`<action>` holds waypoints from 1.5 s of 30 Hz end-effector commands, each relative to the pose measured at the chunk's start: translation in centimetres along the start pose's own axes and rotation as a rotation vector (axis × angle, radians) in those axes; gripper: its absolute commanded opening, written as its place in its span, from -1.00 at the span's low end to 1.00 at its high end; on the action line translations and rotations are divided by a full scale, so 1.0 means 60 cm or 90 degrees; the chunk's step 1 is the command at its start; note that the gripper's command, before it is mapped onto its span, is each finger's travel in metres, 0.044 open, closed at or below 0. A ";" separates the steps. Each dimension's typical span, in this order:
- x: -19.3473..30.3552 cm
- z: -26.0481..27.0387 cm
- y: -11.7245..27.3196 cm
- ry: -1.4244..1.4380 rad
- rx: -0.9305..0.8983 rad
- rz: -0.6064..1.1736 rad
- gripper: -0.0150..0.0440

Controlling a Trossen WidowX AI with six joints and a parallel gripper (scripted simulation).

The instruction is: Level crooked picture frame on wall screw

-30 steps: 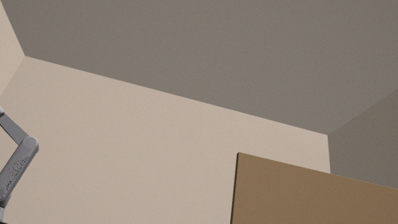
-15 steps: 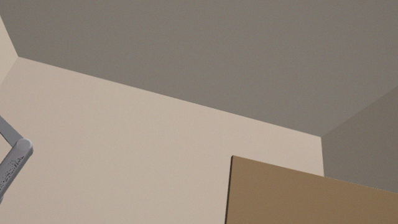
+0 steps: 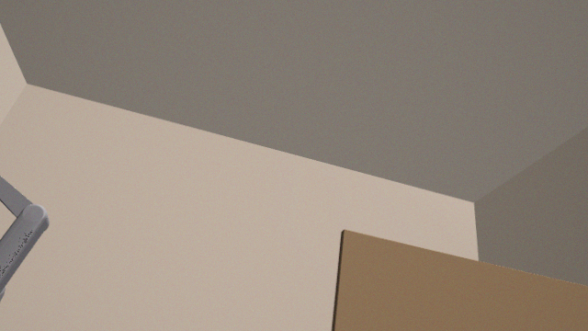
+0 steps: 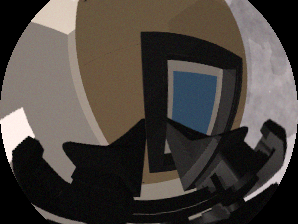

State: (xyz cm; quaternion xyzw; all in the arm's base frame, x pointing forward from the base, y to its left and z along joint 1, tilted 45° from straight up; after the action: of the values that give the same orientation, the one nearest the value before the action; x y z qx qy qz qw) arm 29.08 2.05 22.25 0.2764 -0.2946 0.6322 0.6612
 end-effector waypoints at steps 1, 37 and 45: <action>0.002 0.003 0.000 0.001 -0.005 0.002 -0.49; 0.004 -0.003 0.000 0.001 -0.005 0.002 -0.49; 0.004 -0.007 -0.001 0.001 -0.005 0.002 -0.49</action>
State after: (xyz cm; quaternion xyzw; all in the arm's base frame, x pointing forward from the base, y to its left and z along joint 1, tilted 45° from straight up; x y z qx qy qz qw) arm 29.13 2.47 22.14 0.2759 -0.2954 0.6332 0.6601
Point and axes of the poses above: the point midway between the two fingers, 35 mm back from their tips, its own y axis back along the fingers, its own z axis across the jaws, x = y × z, the point moved 10 cm from there along y, back along the fingers, and after that the axes turned 7 degrees about y, right-handed, at the moved point
